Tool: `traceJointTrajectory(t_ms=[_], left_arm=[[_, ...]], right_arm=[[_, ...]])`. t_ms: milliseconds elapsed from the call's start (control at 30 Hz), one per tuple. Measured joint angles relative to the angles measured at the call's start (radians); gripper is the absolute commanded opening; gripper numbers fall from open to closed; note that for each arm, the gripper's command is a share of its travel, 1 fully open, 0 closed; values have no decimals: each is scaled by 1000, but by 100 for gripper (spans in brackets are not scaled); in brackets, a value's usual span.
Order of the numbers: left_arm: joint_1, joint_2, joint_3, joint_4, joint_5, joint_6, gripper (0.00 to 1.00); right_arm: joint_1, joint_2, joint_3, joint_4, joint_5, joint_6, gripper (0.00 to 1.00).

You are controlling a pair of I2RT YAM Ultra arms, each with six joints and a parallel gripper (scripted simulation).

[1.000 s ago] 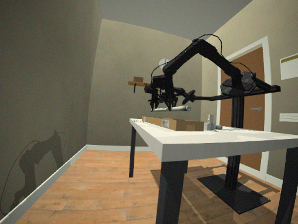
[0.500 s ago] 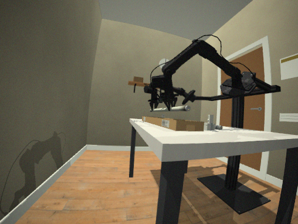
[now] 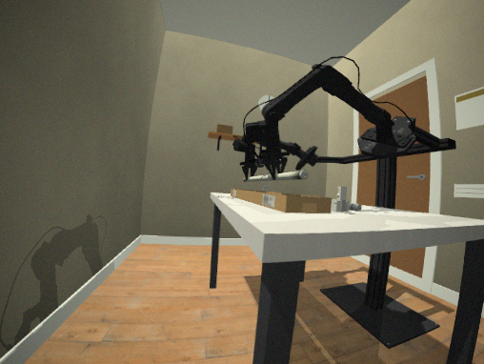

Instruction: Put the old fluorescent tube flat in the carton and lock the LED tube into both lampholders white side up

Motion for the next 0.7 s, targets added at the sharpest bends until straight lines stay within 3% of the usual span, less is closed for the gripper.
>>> traceJointTrajectory(t_ms=[700], left_arm=[[22,36,3,40,13,19,11]], right_arm=[[-29,24,3,37,-12,-29,11]])
